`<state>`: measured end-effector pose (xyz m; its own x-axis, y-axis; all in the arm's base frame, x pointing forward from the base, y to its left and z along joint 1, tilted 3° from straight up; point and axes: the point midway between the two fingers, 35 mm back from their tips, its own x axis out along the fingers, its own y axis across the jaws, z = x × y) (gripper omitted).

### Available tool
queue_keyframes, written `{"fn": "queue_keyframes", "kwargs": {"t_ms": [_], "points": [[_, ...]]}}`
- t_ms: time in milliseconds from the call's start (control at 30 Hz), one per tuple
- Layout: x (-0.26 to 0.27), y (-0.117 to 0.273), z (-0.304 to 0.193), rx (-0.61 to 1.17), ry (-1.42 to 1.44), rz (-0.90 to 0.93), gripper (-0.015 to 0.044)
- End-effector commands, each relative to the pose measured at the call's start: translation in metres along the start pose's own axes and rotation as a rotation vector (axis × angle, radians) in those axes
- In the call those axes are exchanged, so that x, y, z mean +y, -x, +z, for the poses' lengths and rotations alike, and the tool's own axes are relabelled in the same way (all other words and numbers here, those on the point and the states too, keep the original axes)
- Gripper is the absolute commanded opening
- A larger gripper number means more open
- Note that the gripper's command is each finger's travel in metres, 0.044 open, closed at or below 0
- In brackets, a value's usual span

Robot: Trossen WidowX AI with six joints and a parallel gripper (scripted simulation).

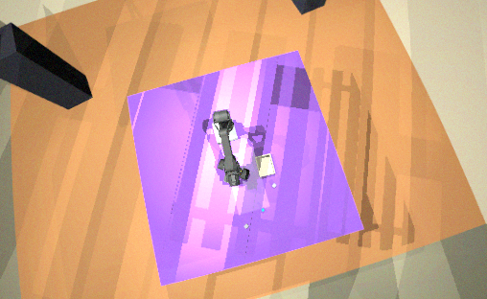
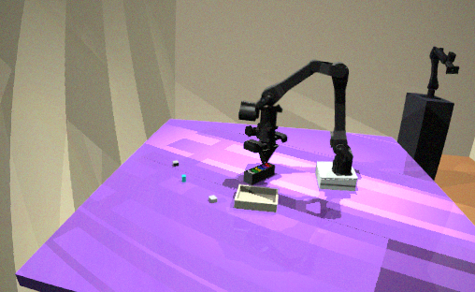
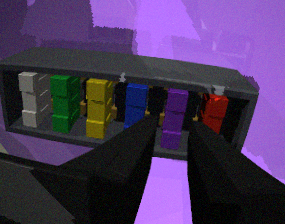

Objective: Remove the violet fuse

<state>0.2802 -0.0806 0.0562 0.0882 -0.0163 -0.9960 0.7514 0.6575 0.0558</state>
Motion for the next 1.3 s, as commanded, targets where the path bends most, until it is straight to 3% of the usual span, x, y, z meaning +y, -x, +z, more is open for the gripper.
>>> {"fn": "queue_keyframes", "kwargs": {"t_ms": [0,1267], "points": [[-0.001,-0.006,-0.003,0.009,-0.004,-0.001,0.0068],[-0.001,-0.018,-0.003,0.009,-0.004,-0.001,0.0068]]}}
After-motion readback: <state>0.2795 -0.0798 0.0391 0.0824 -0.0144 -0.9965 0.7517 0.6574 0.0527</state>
